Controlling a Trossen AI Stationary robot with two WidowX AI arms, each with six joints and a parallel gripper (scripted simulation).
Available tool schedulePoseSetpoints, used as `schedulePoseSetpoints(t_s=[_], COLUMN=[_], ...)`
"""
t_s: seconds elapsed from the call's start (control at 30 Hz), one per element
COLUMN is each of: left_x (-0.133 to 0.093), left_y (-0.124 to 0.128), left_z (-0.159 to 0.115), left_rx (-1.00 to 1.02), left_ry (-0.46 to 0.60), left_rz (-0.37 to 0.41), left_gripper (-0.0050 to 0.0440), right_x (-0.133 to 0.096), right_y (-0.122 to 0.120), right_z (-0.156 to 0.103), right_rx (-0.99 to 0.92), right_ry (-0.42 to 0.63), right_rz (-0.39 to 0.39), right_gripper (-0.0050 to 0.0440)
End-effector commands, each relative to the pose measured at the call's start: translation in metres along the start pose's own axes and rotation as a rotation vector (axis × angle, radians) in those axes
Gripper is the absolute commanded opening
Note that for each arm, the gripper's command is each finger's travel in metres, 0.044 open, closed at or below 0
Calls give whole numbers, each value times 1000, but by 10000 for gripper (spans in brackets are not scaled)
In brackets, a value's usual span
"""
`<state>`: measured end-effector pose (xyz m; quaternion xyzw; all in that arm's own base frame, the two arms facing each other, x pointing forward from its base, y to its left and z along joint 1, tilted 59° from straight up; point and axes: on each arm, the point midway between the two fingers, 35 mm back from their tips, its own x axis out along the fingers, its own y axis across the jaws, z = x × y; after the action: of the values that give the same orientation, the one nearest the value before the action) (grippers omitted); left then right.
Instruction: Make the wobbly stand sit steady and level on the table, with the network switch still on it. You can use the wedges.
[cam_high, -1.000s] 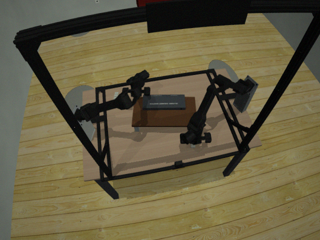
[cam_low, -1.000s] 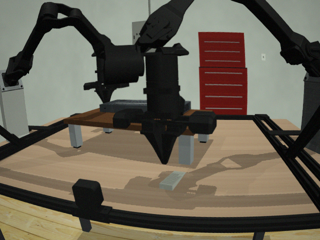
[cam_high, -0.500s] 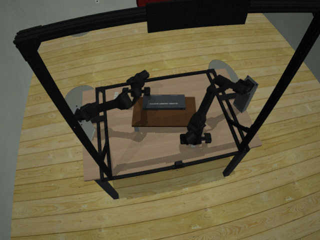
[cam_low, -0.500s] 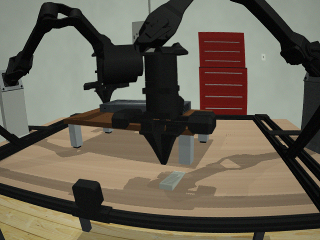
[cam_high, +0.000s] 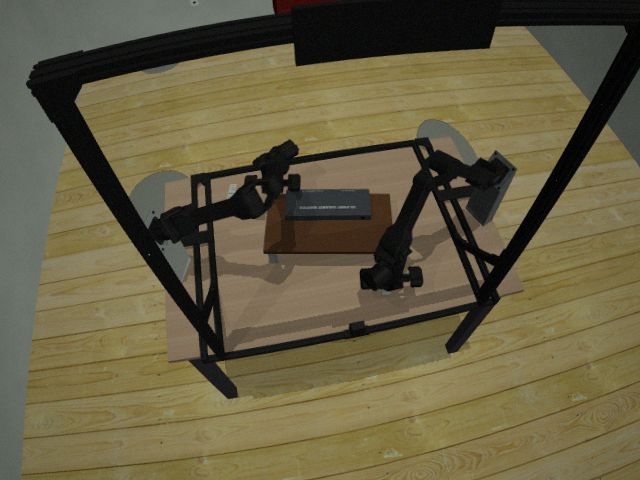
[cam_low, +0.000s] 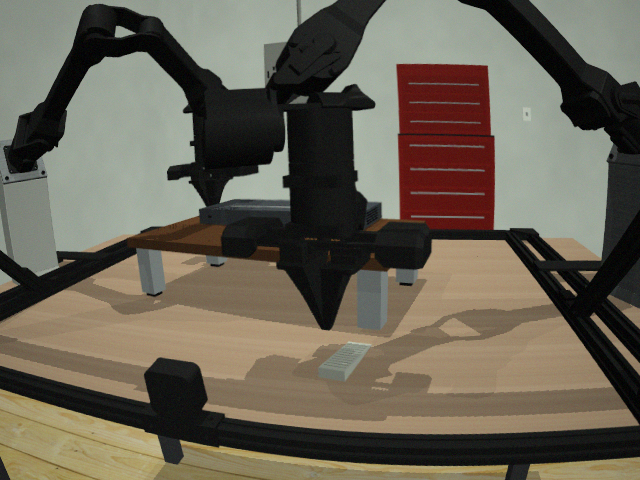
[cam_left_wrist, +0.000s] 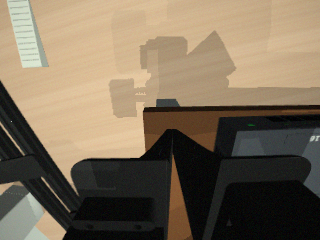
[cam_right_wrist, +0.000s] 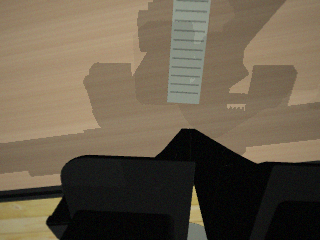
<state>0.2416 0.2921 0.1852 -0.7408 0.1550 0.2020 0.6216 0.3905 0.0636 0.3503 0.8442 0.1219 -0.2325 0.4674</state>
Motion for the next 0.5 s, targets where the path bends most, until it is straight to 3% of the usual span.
schedulePoseSetpoints(t_s=[0.0,0.47], left_x=[8,8], left_y=[4,4], left_z=[0,0], left_rx=[4,4], left_ry=[4,4], left_rz=[19,19], left_gripper=[0,0], right_x=[0,0], right_y=[0,0], right_z=[0,-3], right_rx=[1,-2], right_ry=[-3,-3], right_rz=[0,0], right_gripper=[0,0])
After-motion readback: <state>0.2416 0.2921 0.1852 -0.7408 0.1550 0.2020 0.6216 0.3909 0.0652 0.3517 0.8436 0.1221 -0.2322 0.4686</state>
